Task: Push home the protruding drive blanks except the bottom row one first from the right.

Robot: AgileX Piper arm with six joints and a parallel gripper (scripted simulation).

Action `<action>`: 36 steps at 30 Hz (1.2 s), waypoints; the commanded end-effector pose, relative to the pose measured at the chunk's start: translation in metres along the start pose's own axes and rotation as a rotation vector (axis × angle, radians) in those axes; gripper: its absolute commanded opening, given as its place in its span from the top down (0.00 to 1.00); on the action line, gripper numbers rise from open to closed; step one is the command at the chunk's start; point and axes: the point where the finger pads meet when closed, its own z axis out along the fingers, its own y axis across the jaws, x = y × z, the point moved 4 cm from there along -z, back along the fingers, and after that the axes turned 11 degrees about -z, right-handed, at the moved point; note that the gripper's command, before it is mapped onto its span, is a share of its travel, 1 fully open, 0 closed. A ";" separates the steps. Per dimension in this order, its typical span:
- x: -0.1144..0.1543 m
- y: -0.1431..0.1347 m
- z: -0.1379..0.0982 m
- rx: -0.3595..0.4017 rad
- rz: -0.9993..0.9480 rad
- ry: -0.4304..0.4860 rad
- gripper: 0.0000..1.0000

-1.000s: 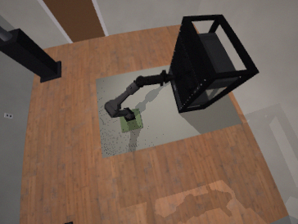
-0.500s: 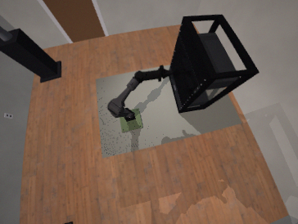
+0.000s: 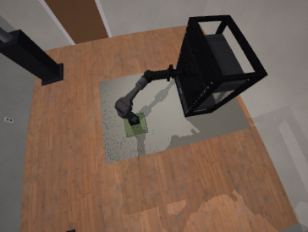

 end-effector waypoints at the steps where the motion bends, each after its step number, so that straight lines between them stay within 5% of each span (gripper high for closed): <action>1: -0.001 0.000 0.018 0.000 -0.001 -0.001 1.00; 5: -0.001 0.000 0.036 0.000 -0.001 -0.001 1.00; 36: -0.001 -0.001 0.046 0.000 -0.001 -0.001 1.00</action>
